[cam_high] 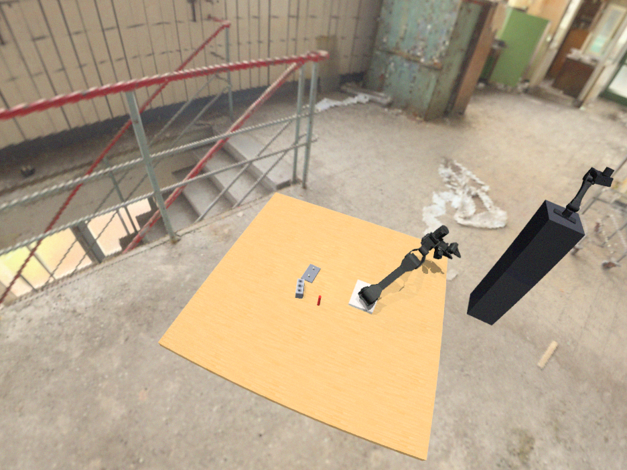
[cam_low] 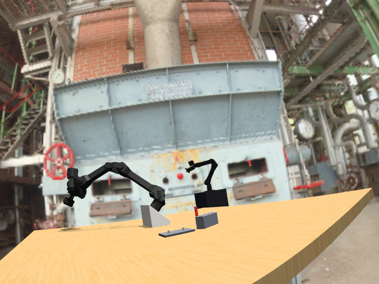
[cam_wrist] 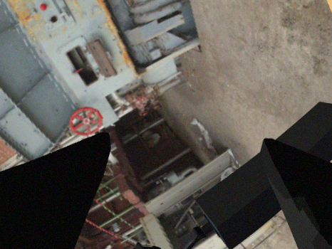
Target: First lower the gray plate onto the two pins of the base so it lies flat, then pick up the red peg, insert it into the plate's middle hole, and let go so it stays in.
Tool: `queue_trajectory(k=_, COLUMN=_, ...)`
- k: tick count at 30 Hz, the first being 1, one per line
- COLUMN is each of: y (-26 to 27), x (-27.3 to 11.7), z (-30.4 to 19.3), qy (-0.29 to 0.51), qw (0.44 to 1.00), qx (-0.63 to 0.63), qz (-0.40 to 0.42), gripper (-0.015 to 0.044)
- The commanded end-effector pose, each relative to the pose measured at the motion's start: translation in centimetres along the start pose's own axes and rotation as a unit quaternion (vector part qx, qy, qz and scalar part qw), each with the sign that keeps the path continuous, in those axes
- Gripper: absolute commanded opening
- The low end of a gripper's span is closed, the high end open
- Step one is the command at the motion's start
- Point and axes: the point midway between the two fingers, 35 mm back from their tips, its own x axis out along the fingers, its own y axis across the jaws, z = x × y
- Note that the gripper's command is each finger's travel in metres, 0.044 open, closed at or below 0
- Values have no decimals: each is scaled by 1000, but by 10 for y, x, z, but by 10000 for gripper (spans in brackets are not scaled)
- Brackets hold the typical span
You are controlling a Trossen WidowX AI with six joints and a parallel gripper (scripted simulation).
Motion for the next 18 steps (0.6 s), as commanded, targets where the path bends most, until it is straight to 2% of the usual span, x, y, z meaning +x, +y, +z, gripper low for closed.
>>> queue_trajectory(k=1, y=0, x=0, z=0, qy=0, qw=1000, qx=0, qz=0, gripper=426)
queue_trajectory(k=4, y=2, x=-20, z=-16, qy=37, qw=999, qx=-29, qz=-9, gripper=440)
queue_trajectory(k=11, y=6, x=-127, z=-72, qy=203, qw=964, qx=-167, qz=-38, gripper=440)
queue_trajectory(k=13, y=8, x=-149, z=-78, qy=243, qw=954, qx=-168, qz=-45, gripper=440)
queue_trajectory(k=18, y=2, x=-235, z=-92, qy=348, qw=898, qx=-264, qz=-54, gripper=440)
